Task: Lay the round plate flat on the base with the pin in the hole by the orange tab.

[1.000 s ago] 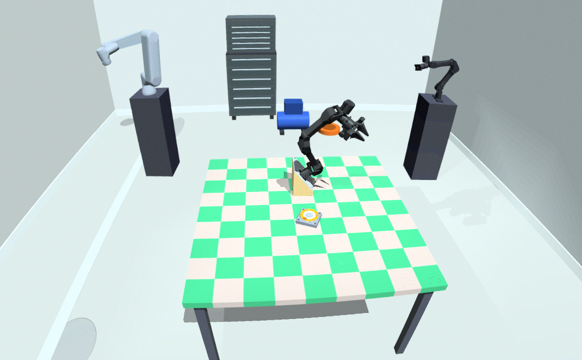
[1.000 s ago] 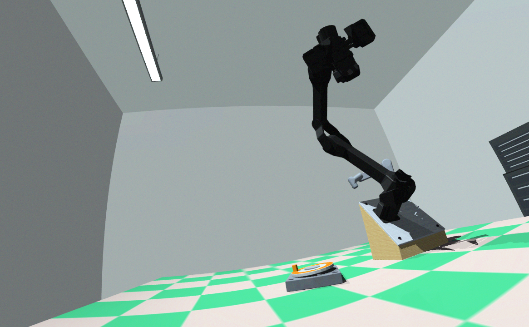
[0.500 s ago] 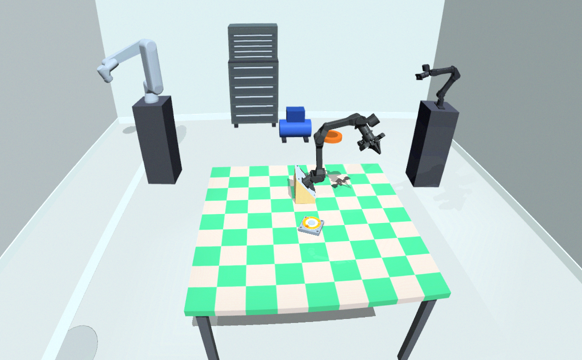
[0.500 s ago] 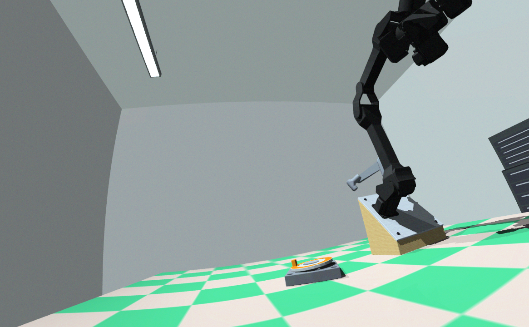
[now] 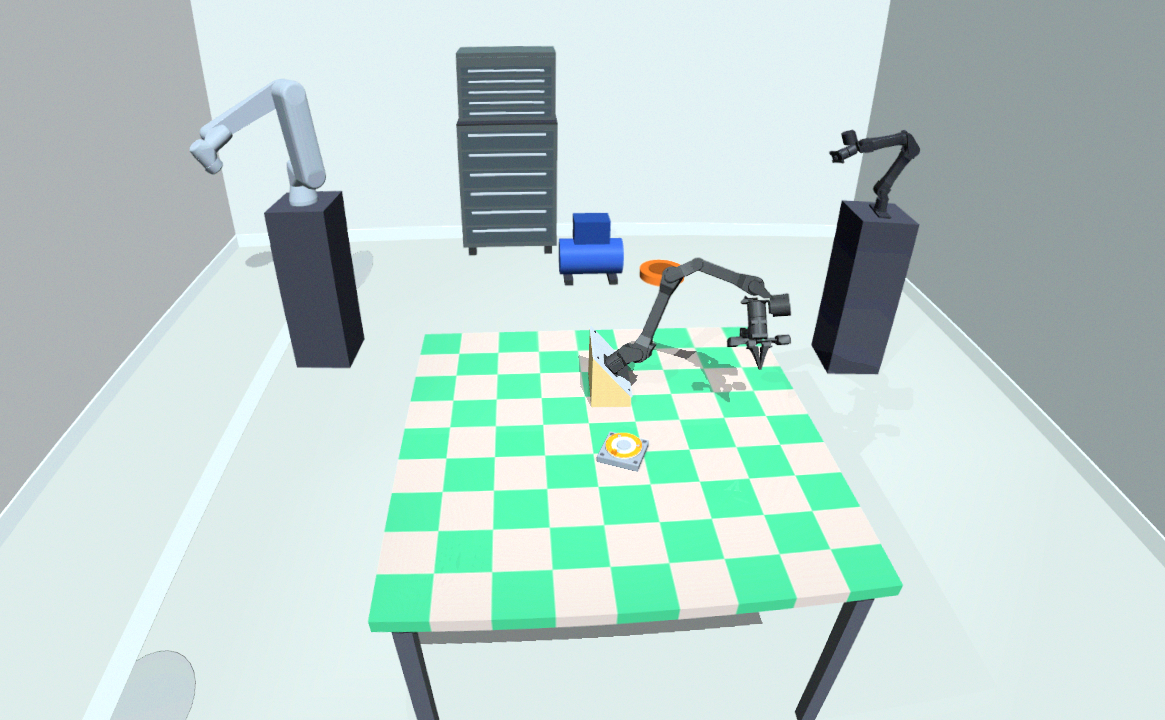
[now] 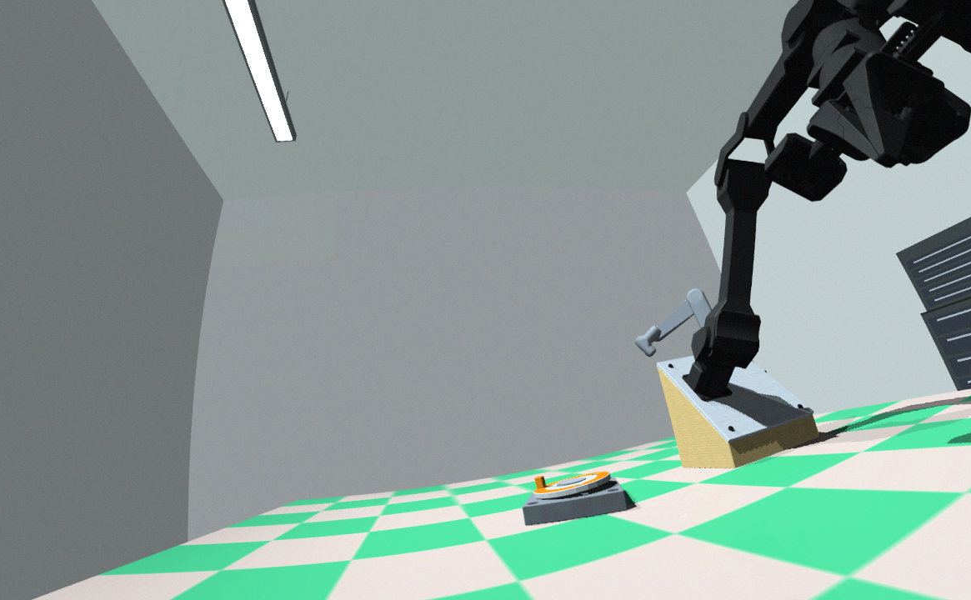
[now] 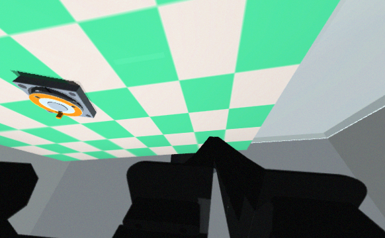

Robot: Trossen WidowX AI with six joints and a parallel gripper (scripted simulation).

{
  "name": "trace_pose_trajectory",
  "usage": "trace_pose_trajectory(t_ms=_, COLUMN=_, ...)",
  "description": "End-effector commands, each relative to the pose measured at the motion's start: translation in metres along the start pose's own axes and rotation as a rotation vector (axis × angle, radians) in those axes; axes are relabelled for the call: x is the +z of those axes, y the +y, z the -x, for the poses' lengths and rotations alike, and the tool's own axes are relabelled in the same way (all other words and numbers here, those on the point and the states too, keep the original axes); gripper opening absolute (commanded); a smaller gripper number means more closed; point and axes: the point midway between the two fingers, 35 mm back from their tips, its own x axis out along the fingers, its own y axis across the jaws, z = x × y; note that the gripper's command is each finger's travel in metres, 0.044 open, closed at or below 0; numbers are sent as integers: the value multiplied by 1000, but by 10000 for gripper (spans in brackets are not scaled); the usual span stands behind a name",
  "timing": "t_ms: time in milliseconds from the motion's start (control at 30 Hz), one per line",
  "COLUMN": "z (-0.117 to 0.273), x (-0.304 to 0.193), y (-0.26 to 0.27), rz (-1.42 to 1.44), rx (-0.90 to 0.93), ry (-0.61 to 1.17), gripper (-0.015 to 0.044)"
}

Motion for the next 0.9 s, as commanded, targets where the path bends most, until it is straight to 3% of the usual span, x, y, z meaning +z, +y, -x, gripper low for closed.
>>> trace_pose_trajectory(t_ms=0, z=-65, x=-9, y=29, rz=-231, rx=192, ry=-7, gripper=0)
trace_pose_trajectory(t_ms=467, z=-182, x=-70, y=156, rz=-1025, rx=612, ry=38, gripper=0)
trace_pose_trajectory(t_ms=867, z=-207, x=-115, y=290, rz=-1814, rx=833, ry=144, gripper=0)
